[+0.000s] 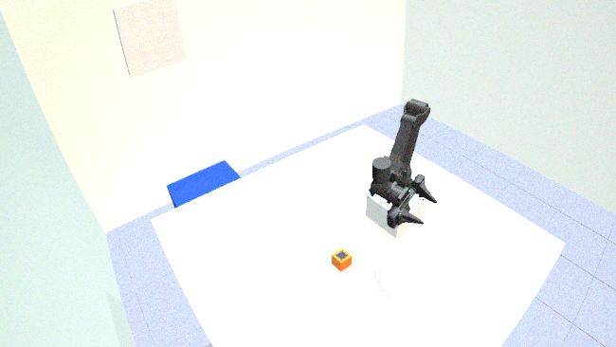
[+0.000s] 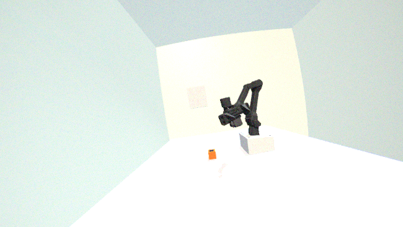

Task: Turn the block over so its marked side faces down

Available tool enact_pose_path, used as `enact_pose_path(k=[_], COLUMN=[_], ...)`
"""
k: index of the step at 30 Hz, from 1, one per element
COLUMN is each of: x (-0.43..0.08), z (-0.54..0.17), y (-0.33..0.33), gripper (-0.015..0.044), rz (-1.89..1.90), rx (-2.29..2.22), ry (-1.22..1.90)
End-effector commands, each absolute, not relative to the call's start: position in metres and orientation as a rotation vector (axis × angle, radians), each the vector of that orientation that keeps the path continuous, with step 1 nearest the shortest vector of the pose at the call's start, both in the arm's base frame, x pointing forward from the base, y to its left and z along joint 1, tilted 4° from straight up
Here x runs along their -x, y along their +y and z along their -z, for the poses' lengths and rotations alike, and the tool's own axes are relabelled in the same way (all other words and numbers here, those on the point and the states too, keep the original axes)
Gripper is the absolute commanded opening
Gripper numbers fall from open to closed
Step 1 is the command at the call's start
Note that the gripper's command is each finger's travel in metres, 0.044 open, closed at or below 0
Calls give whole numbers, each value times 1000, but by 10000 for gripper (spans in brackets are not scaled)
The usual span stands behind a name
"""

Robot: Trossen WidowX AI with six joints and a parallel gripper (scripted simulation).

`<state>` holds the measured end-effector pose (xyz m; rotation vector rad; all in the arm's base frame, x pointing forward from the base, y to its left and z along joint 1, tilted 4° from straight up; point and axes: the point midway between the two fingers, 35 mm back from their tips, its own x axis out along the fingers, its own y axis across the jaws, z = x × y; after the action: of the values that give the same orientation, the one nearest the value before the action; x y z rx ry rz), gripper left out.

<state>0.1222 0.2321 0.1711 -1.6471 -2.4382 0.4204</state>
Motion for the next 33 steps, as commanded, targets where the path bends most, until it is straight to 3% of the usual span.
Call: enact_pose_path(k=[1, 8, 14, 22, 33], x=[-124, -200, -258, -299, -313], z=[-171, -148, -112, -66, -34], y=[233, 249, 241, 206, 145], gripper=[426, 440, 440, 440, 440], rz=[-447, -1224, -1504, -1347, -751], rx=[1649, 1540, 1241, 802, 403], ry=[-2418, -1493, -535, 491, 1302])
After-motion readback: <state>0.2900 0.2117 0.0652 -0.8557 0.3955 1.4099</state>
